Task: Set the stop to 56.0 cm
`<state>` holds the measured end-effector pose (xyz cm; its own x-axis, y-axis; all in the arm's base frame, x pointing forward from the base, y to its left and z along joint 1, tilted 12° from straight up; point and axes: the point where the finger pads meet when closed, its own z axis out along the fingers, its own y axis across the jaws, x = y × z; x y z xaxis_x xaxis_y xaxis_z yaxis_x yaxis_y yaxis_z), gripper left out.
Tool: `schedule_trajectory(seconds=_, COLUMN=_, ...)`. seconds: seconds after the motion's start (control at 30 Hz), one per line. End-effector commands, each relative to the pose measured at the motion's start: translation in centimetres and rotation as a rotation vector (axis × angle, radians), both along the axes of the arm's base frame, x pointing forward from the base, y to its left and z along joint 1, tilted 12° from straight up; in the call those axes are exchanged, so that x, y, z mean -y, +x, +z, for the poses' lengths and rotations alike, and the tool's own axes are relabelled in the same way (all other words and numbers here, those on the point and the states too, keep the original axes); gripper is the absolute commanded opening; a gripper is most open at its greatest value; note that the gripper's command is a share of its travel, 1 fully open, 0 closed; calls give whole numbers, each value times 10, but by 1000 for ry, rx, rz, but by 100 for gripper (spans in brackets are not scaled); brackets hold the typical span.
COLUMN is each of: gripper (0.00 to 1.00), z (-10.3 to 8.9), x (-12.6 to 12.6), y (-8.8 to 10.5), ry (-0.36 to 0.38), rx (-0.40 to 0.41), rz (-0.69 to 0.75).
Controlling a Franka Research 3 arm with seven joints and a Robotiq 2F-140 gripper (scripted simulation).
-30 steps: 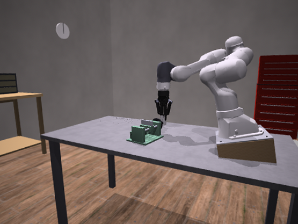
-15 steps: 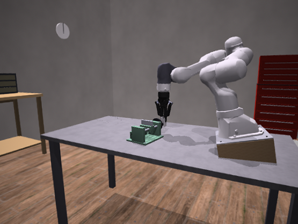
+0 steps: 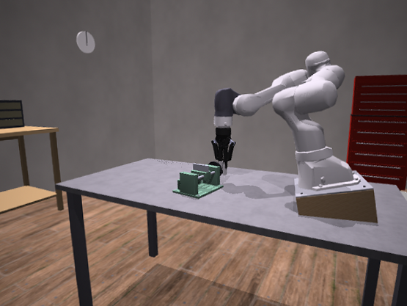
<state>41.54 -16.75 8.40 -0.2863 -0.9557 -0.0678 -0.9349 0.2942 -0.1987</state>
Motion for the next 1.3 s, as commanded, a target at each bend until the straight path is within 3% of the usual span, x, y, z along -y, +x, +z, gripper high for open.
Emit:
schedule_trajectory(seconds=0.0, gripper=4, z=-4, x=0, y=2, ry=-1, rx=1, rz=-4)
schedule_trajectory(seconds=1.27, gripper=4, z=-14, x=8, y=32, ry=-1, rx=1, rz=-4)
